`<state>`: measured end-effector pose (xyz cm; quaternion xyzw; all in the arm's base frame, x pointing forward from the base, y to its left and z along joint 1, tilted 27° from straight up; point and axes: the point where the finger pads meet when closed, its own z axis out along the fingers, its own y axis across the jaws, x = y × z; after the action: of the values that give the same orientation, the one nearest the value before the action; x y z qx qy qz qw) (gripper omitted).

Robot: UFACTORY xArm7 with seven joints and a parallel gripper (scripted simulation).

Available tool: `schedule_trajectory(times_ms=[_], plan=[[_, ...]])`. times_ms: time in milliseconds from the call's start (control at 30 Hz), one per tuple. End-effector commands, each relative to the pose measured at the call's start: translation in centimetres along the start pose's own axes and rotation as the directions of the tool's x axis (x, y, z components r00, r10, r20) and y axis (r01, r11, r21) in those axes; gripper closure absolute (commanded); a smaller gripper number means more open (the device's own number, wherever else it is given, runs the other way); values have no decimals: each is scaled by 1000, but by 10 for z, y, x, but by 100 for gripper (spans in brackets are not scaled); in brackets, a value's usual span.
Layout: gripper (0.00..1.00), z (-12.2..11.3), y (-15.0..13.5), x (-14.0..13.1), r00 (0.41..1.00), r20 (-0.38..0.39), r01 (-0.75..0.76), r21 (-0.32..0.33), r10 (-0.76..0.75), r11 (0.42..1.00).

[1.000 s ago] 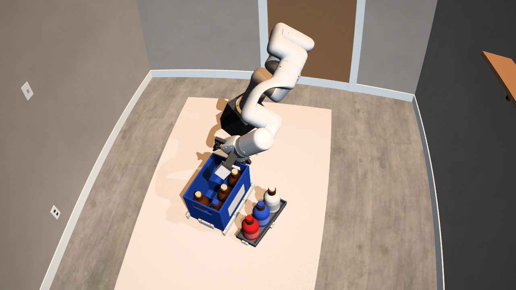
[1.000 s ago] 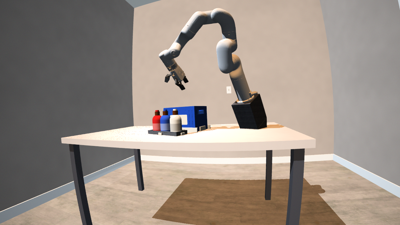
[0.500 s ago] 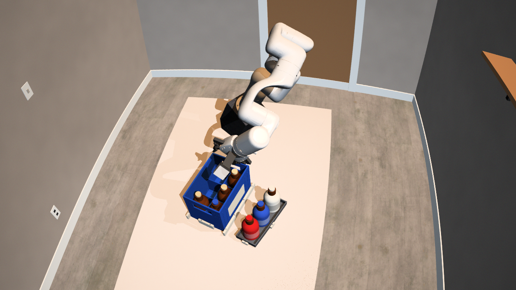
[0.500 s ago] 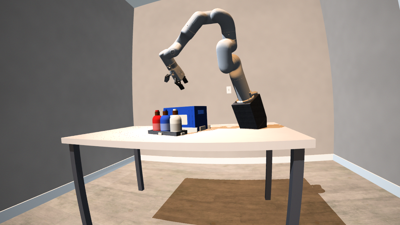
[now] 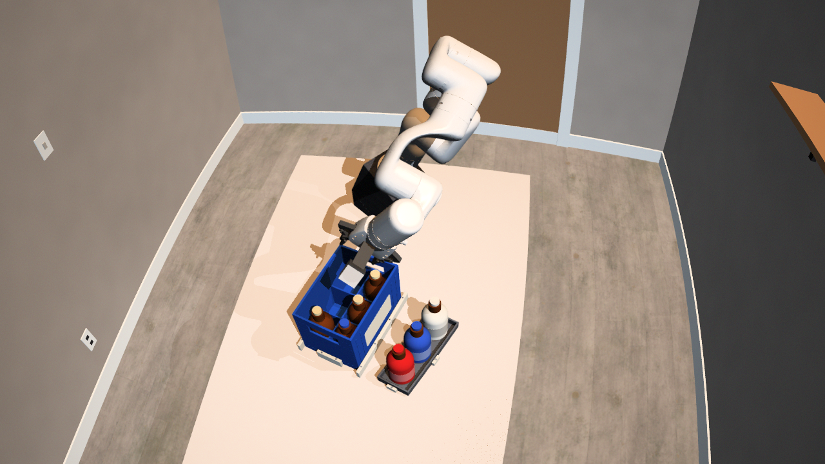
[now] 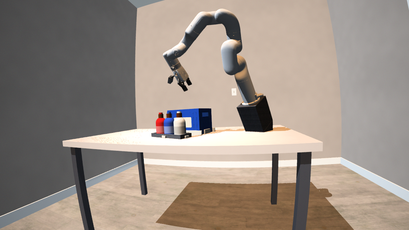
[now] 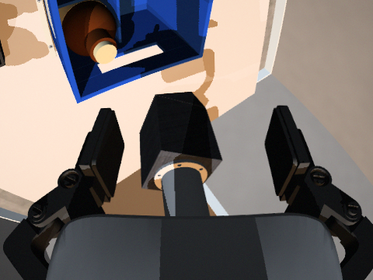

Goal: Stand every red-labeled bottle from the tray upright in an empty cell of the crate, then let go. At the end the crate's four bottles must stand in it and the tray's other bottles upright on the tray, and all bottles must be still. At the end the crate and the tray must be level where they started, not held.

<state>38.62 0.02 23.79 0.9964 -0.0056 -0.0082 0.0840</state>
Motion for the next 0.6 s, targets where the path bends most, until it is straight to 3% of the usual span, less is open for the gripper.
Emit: schedule_trajectory(times_ms=[0,467,500,567], plan=[[0,-6,1,7,1000,-6,4,85,-3,996],[0,-6,1,7,1000,-6,4,85,-3,996],[0,-12,2,14,1000,-17,12,168,-9,986],[0,-12,2,14,1000,-17,12,168,-9,986]])
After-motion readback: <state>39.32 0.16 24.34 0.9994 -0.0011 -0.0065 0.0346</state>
